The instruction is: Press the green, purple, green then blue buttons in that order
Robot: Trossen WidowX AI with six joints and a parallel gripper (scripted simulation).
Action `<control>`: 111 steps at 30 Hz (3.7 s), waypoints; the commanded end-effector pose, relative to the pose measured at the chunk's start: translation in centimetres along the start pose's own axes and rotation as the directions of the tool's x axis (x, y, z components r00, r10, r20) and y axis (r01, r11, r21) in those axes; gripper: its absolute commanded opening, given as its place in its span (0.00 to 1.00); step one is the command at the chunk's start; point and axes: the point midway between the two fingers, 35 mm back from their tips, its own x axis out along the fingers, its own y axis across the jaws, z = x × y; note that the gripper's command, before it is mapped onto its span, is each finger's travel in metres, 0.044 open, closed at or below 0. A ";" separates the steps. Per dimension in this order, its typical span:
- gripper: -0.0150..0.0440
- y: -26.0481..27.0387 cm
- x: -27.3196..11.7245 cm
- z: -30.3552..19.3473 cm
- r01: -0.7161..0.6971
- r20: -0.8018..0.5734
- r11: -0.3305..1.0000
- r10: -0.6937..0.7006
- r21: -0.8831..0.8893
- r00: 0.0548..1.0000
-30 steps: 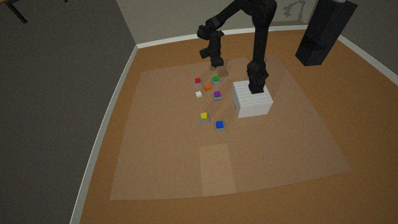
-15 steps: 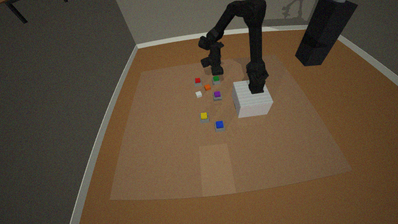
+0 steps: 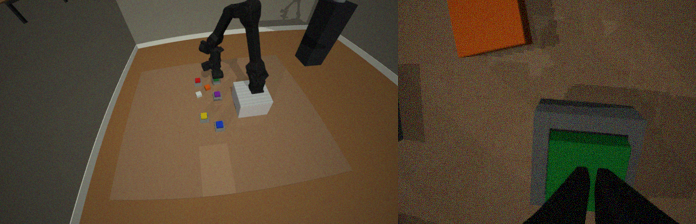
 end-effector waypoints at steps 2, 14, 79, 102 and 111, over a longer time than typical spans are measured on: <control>0.29 0.2 0.5 -0.1 -0.005 -0.004 1.000 0.005 0.004 1.000; 0.29 0.2 0.5 -0.1 -0.005 -0.004 1.000 0.005 0.004 1.000; 0.29 34.6 -9.3 3.6 -0.039 0.001 0.999 0.039 0.005 0.999; 0.29 34.9 -1.4 3.5 -0.039 0.000 0.999 0.039 0.005 0.999; 0.29 34.9 -0.1 3.5 -0.039 0.000 0.999 0.039 0.005 0.999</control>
